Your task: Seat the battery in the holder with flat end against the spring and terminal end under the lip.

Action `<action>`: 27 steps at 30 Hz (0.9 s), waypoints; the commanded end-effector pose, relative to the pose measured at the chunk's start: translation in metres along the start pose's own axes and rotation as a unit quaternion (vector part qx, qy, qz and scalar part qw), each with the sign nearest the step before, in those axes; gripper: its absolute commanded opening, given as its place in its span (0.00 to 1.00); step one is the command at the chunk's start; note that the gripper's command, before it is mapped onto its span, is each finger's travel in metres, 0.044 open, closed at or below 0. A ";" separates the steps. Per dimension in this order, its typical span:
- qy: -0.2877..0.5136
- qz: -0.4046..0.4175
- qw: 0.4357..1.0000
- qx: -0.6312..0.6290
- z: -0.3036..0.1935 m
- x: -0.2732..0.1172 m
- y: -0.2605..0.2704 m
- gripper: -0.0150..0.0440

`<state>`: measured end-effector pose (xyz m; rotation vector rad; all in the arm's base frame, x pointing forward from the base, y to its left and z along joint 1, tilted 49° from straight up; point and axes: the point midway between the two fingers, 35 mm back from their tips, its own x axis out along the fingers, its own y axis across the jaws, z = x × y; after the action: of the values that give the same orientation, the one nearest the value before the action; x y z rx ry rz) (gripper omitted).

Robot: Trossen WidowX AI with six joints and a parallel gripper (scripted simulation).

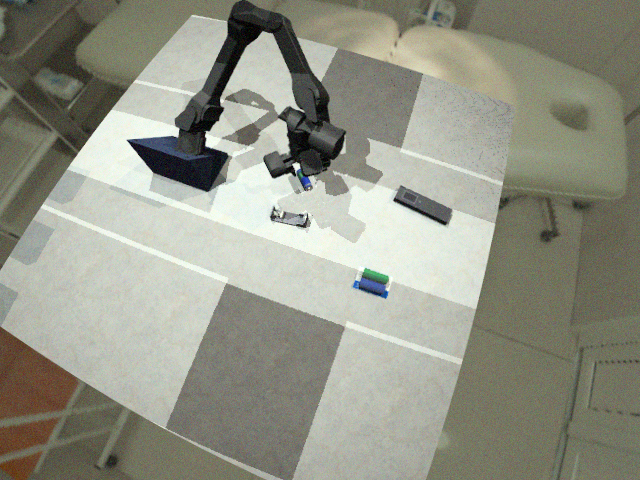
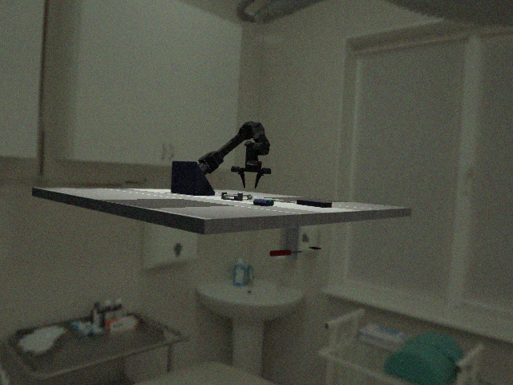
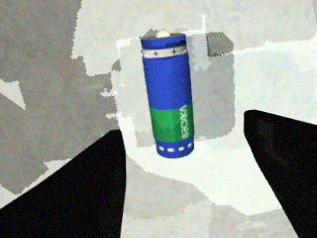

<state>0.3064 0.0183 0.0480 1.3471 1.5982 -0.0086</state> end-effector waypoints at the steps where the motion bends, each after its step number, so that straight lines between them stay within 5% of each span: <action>1: 0.002 0.002 1.000 0.006 0.001 0.003 0.001 0.66; 27: 0.003 0.003 1.000 0.006 0.000 0.045 0.002 0.66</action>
<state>0.3158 0.0471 0.0231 1.3519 1.5939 -0.0060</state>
